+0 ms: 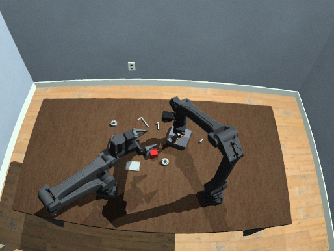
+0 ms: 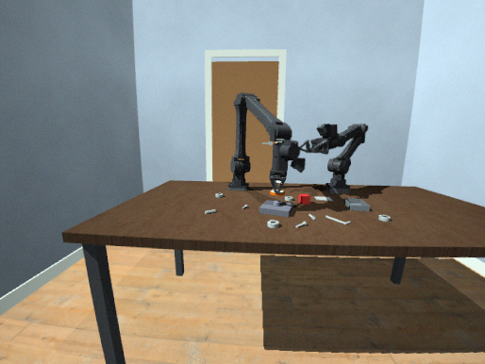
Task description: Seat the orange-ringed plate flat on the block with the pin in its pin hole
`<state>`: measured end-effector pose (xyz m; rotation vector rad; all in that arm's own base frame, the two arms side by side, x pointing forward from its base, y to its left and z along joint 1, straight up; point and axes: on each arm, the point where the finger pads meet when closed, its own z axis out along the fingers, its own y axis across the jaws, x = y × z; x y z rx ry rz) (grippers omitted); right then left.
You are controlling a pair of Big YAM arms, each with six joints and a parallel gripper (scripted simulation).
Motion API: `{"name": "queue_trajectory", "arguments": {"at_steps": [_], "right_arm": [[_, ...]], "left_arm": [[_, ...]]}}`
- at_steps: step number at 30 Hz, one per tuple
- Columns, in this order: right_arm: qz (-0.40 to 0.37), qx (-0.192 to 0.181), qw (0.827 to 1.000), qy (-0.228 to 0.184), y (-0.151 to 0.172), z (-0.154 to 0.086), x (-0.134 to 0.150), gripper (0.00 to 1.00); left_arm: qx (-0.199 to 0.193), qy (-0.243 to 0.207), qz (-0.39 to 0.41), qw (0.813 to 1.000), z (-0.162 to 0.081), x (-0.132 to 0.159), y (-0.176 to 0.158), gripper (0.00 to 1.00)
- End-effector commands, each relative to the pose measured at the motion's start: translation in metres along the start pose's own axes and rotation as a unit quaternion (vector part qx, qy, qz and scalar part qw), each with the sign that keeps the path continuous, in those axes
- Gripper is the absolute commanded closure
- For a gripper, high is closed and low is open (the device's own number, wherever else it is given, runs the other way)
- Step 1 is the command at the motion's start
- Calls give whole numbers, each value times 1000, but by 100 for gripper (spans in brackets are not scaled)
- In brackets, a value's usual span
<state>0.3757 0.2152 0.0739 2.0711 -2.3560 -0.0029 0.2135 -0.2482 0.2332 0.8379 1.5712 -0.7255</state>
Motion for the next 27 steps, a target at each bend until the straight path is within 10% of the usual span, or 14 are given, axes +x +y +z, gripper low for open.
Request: {"name": "queue_trajectory", "arguments": {"at_steps": [1, 8, 23, 27], "right_arm": [[113, 10, 994, -6, -18, -7, -6, 41], [219, 9, 976, -6, -18, -7, -6, 41], [474, 5, 880, -3, -16, -7, -5, 41], [556, 5, 831, -3, -16, -7, -5, 41]], "left_arm": [[-2, -10, 4, 1000, 2, -10, 2, 0], [-2, -10, 4, 1000, 2, -10, 2, 0], [-2, -10, 4, 1000, 2, -10, 2, 0], [-2, -10, 4, 1000, 2, -10, 2, 0]]}}
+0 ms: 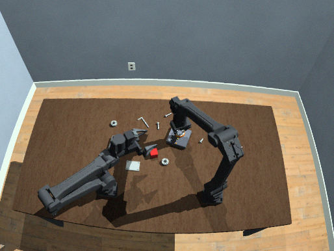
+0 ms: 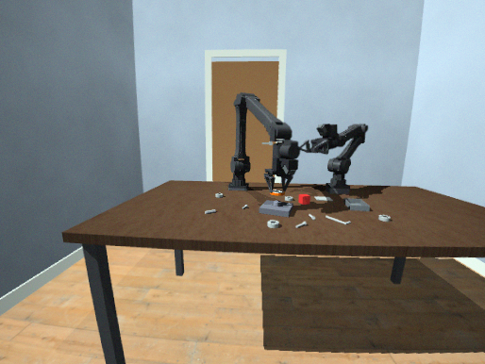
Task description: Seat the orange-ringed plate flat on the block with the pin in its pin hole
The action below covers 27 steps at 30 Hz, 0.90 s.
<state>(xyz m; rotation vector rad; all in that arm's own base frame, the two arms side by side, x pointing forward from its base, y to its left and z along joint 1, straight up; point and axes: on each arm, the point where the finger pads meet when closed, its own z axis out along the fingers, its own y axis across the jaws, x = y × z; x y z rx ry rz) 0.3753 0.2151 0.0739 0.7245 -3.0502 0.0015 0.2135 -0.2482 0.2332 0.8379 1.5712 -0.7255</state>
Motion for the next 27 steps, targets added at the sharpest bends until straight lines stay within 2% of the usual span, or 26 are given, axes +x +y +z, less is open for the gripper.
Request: {"name": "queue_trajectory", "arguments": {"at_steps": [1, 6, 11, 13, 16, 27], "right_arm": [[123, 3, 992, -6, -5, -7, -16, 41], [220, 2, 975, -6, -5, -7, -16, 41], [317, 2, 949, -6, -5, -7, -16, 41], [317, 2, 949, -6, -5, -7, -16, 41], [376, 1, 927, -6, -5, -7, -16, 41], [580, -1, 815, -4, -4, -7, -16, 41]], "left_arm": [[-2, -10, 4, 1000, 2, -10, 2, 0], [-2, -10, 4, 1000, 2, -10, 2, 0], [-2, -10, 4, 1000, 2, -10, 2, 0], [-2, -10, 4, 1000, 2, -10, 2, 0], [-2, -10, 4, 1000, 2, -10, 2, 0], [-2, -10, 4, 1000, 2, -10, 2, 0]]}}
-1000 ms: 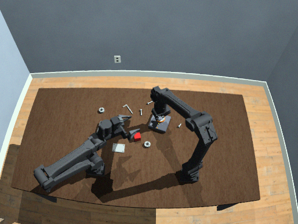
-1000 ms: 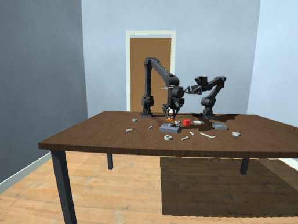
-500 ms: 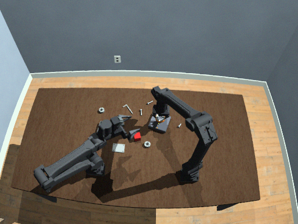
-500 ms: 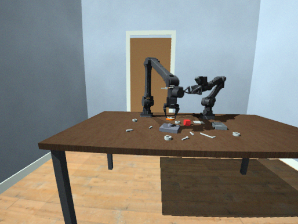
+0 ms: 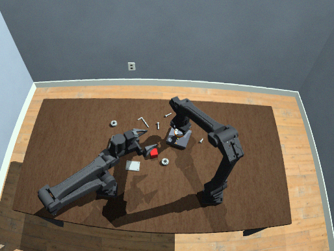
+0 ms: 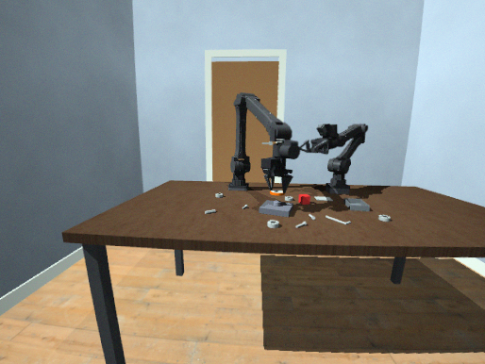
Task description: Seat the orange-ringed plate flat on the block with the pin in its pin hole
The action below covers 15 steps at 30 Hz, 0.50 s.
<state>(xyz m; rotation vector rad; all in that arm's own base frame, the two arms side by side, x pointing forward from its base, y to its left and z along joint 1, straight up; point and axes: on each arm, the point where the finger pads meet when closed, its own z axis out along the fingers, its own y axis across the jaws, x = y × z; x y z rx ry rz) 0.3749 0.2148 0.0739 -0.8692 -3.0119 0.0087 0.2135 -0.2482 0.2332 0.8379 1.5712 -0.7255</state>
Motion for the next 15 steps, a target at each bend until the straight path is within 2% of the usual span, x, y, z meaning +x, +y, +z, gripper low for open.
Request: {"name": "queue_trajectory", "arguments": {"at_steps": [1, 3, 5, 8, 15], "right_arm": [[125, -4, 992, -3, 12, -7, -12, 41], [125, -4, 992, -3, 12, -7, -12, 41], [167, -4, 986, -3, 12, -7, -12, 41], [242, -4, 970, -2, 12, -7, -12, 41], [367, -5, 930, -1, 9, -7, -17, 41]], "left_arm": [[-2, -10, 4, 1000, 2, -10, 2, 0], [-2, -10, 4, 1000, 2, -10, 2, 0], [-2, -10, 4, 1000, 2, -10, 2, 0], [-2, -10, 4, 1000, 2, -10, 2, 0], [-2, -10, 4, 1000, 2, -10, 2, 0]]}}
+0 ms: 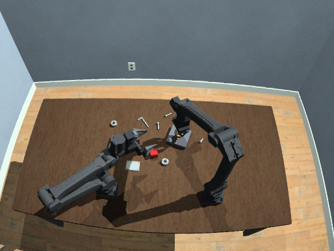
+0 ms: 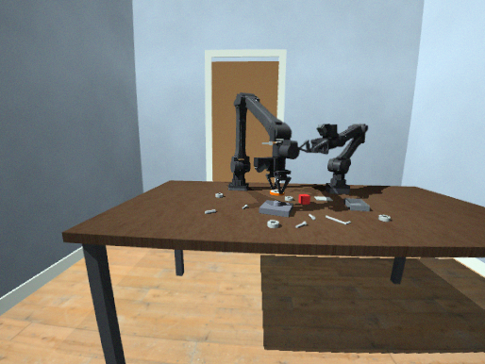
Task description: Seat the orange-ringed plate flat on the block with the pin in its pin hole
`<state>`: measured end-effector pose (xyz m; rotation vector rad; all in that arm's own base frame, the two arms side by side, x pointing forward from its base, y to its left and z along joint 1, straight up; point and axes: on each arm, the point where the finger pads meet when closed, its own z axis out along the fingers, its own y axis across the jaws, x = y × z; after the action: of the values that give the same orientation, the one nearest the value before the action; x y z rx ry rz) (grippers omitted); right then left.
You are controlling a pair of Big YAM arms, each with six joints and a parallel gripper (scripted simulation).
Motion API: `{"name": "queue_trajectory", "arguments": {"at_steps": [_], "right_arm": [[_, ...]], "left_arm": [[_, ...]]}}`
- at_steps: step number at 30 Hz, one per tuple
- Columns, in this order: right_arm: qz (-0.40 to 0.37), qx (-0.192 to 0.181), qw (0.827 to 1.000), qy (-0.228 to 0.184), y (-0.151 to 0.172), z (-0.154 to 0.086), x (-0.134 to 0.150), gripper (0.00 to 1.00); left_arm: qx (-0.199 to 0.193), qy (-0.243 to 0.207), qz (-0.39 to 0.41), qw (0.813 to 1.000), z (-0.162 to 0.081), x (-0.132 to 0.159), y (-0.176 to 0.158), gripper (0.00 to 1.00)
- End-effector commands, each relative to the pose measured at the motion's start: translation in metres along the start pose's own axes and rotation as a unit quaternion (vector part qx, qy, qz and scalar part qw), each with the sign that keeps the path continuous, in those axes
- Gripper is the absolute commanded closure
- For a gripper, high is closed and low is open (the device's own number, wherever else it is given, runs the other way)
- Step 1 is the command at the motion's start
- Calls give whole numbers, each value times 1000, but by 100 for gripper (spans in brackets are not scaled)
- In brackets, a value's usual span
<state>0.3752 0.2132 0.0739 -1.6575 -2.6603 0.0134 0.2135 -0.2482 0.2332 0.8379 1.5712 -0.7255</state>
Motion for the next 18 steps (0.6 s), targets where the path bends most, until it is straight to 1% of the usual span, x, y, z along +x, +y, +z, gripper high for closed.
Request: {"name": "queue_trajectory", "arguments": {"at_steps": [1, 7, 11, 12, 18], "right_arm": [[109, -6, 994, 0, 17, -7, -8, 41], [118, -6, 993, 0, 17, -7, -3, 41], [103, -11, 995, 1, 20, -7, -2, 41], [103, -5, 995, 0, 13, 2, -3, 41], [103, -6, 995, 0, 13, 15, -3, 41]], "left_arm": [[-2, -10, 4, 1000, 2, -10, 2, 0], [-2, -10, 4, 1000, 2, -10, 2, 0], [-2, -10, 4, 1000, 2, -10, 2, 0], [-2, -10, 4, 1000, 2, -10, 2, 0], [-2, -10, 4, 1000, 2, -10, 2, 0]]}}
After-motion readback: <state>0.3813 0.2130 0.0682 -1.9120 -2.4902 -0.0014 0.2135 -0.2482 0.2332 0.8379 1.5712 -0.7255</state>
